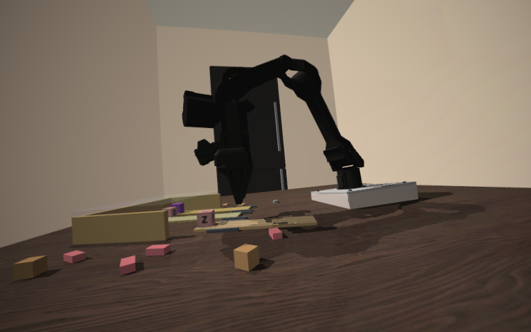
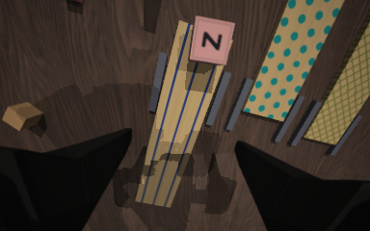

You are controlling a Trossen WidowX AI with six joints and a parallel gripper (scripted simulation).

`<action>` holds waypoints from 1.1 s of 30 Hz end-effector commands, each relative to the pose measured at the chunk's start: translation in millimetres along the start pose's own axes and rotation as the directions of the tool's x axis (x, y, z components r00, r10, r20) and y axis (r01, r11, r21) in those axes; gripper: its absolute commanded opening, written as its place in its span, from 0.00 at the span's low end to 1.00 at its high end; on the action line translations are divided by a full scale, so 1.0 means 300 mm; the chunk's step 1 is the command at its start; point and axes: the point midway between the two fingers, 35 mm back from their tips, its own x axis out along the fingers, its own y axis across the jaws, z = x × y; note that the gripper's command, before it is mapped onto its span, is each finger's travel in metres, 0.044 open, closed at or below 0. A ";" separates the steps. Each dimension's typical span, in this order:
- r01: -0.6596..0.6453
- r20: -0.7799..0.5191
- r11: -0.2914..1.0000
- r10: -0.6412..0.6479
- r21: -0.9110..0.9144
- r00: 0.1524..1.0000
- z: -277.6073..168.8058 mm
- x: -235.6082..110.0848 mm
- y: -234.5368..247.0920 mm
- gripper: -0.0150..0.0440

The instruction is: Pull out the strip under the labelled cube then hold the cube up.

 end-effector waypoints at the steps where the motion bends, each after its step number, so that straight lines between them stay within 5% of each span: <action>1: -0.002 0.007 1.000 0.002 -0.001 1.000 0.051 -0.011 -0.006 1.00; 21: -0.001 0.013 1.000 0.001 -0.001 1.000 0.263 -0.056 -0.034 1.00; 28: -0.001 0.013 1.000 0.001 -0.001 1.000 0.265 -0.027 -0.033 0.69; 33: -0.001 0.013 1.000 0.001 -0.001 1.000 0.267 0.000 -0.033 0.68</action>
